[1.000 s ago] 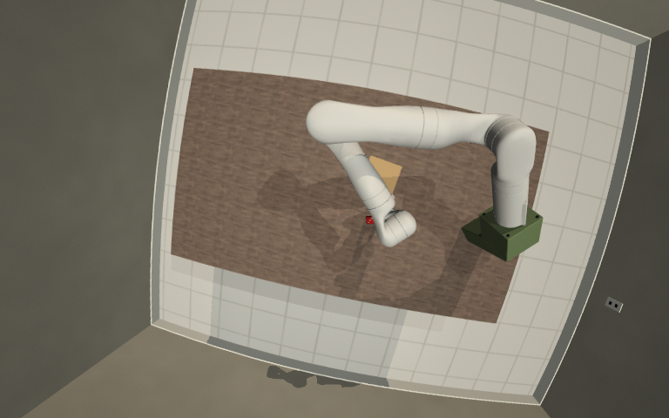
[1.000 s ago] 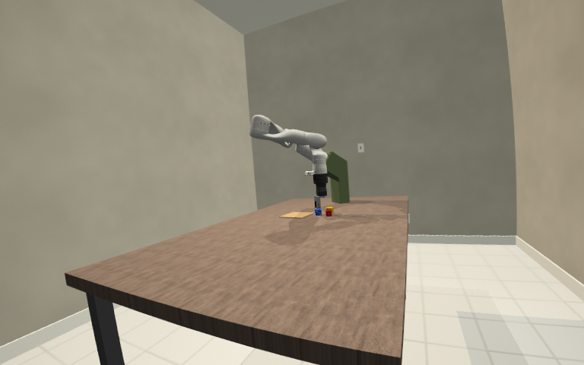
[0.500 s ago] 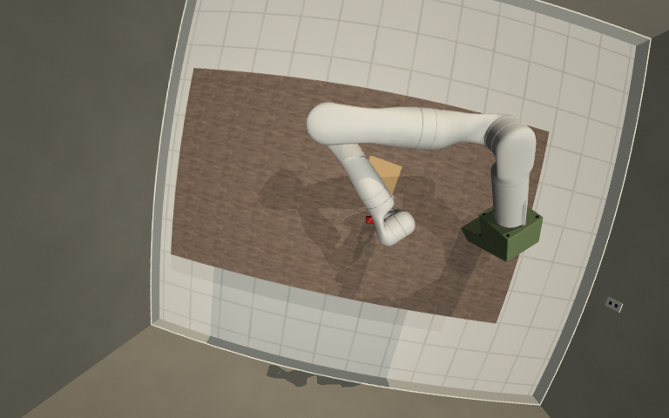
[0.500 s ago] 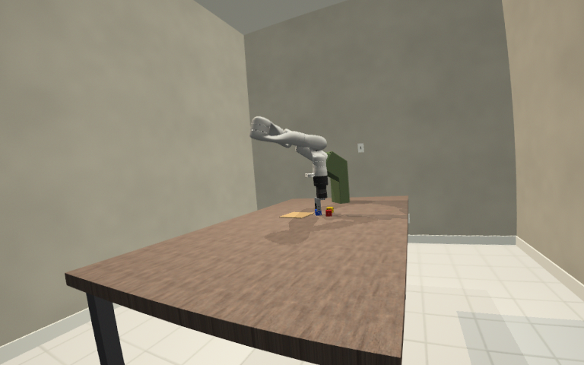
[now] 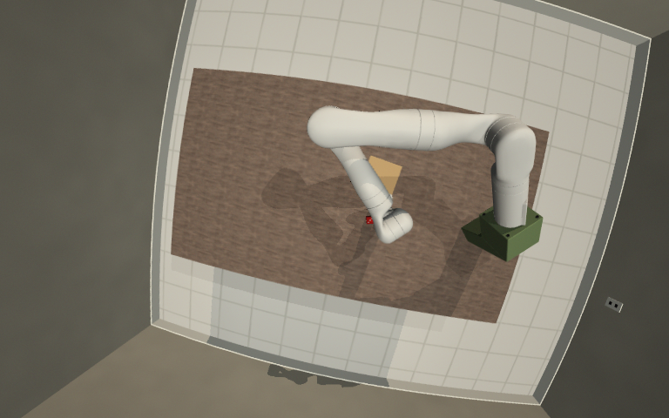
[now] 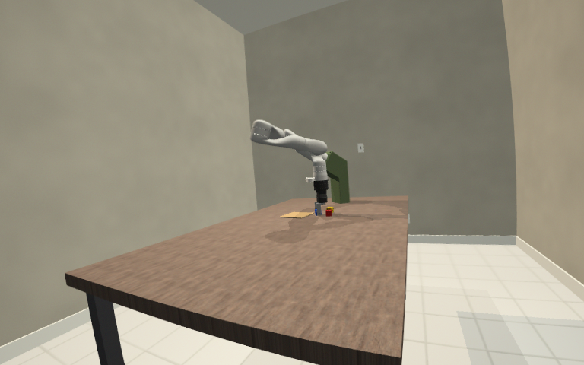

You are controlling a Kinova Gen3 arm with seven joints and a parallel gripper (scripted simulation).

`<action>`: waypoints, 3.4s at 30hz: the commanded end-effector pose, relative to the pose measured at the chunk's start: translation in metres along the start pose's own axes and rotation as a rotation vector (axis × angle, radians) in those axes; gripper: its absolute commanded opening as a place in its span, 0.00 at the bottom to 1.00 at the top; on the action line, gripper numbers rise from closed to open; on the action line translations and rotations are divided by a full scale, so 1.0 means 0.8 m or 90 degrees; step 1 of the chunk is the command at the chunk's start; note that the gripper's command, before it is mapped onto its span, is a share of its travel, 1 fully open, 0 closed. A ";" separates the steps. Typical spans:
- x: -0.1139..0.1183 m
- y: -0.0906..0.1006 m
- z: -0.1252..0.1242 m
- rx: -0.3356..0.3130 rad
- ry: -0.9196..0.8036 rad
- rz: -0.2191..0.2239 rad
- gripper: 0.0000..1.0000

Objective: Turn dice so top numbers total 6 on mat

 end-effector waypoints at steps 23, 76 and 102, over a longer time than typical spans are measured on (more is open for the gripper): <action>0.000 -0.001 0.001 -0.001 0.000 0.001 0.87; 0.000 0.004 0.001 -0.001 0.000 0.001 0.57; 0.000 0.124 0.001 -0.001 0.000 0.001 0.57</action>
Point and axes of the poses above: the point where the finger pads meet when closed, its own y axis back along the fingers, its own x axis across the jaws, z = x × y, the point moved 1 cm from there along y, back along the fingers, and after that the axes turned 8 degrees about y, right-handed, at the moved point
